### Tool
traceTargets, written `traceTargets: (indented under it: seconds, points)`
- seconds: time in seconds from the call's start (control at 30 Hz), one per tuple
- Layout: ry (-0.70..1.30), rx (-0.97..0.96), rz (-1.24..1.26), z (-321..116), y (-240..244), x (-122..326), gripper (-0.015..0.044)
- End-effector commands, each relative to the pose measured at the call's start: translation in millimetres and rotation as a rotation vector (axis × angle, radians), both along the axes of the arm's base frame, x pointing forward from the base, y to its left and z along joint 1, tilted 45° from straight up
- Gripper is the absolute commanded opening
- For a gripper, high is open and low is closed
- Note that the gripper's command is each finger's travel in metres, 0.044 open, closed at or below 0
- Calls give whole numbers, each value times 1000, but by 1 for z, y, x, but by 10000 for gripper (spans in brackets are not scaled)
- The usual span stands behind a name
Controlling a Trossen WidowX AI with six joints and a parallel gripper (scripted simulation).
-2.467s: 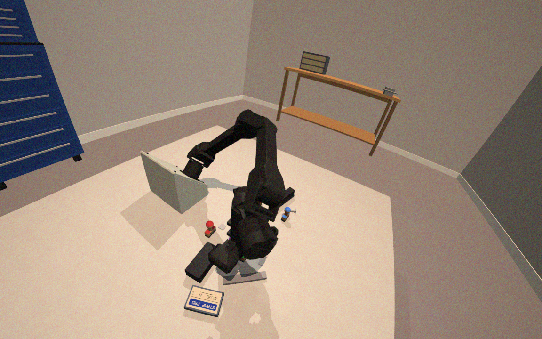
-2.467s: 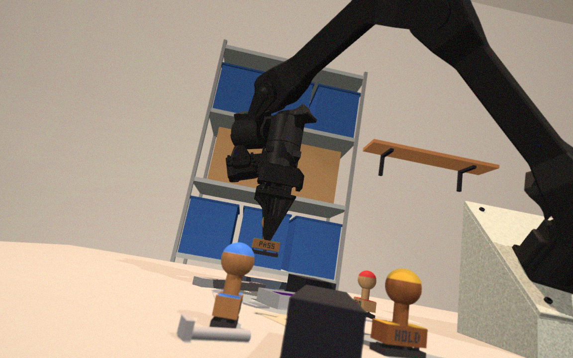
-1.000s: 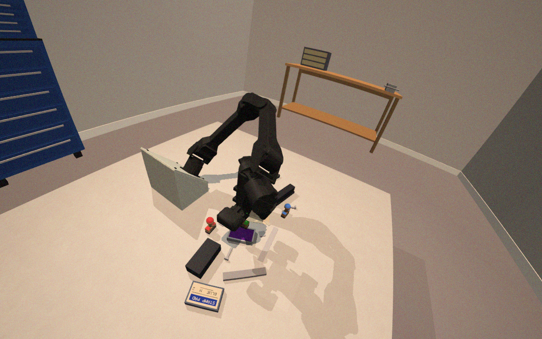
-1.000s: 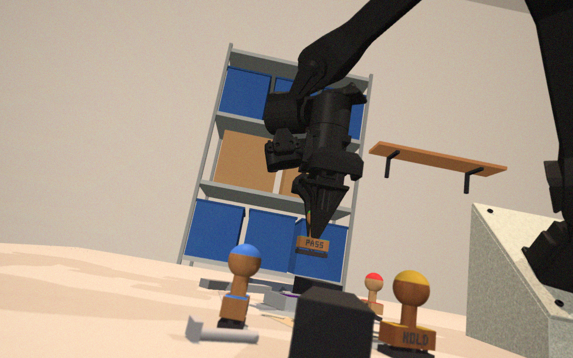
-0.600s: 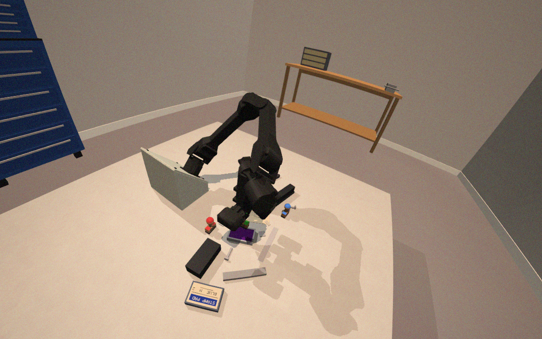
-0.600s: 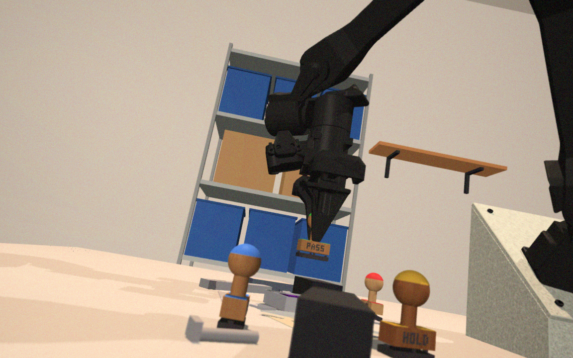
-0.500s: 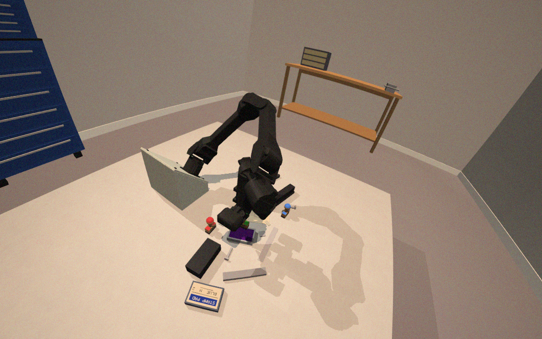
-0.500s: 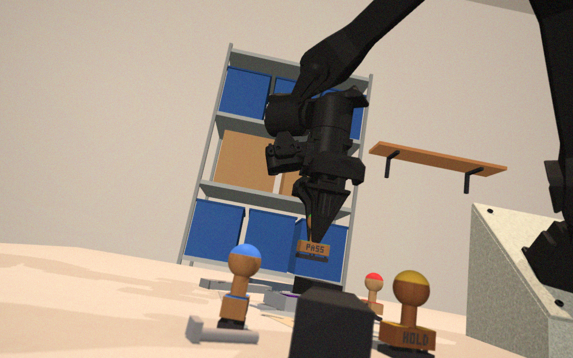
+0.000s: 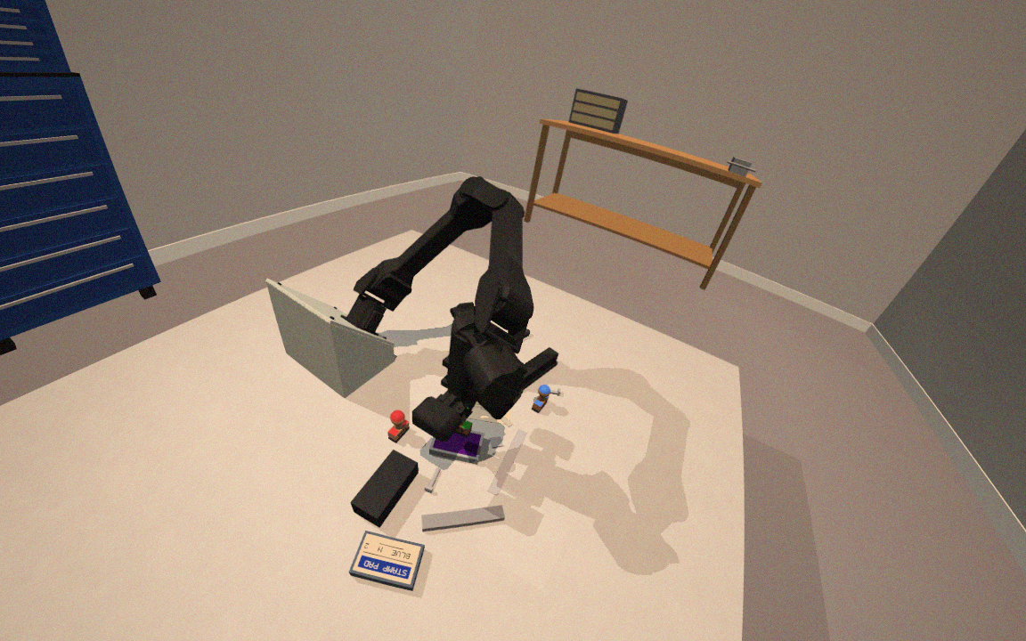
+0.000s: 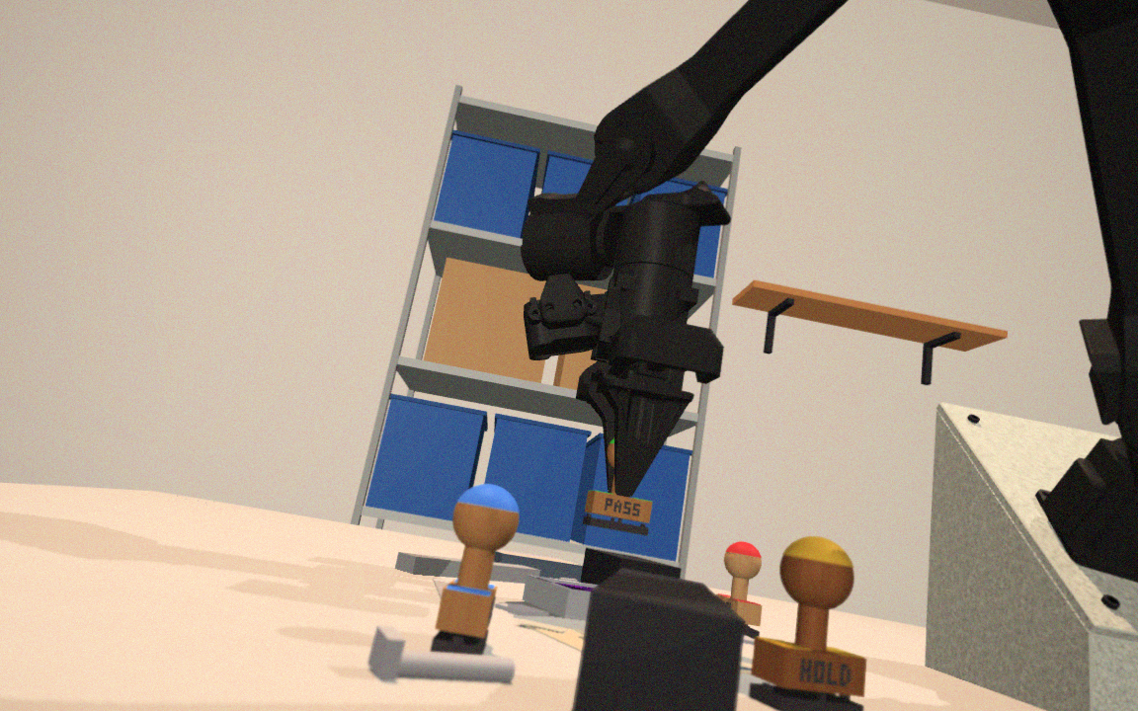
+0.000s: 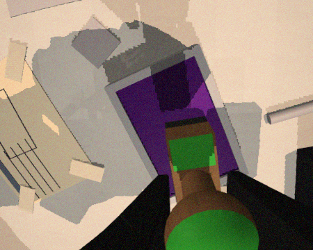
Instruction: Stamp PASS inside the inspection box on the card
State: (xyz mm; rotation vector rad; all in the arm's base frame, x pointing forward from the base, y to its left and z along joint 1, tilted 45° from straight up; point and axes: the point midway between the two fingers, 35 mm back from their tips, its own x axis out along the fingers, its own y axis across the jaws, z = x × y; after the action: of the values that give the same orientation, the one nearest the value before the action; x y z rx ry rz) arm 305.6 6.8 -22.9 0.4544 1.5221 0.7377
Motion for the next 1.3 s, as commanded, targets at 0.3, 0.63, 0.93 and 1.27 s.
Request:
traceTargets:
  seconds: [0.3, 0.63, 0.93, 1.27]
  points:
    - [5, 6, -8, -7, 7, -1, 0]
    - [4, 6, -7, -11, 11, -2, 0]
    - [3, 6, -7, -15, 15, -3, 0]
    - [3, 6, -6, -20, 20, -4, 0]
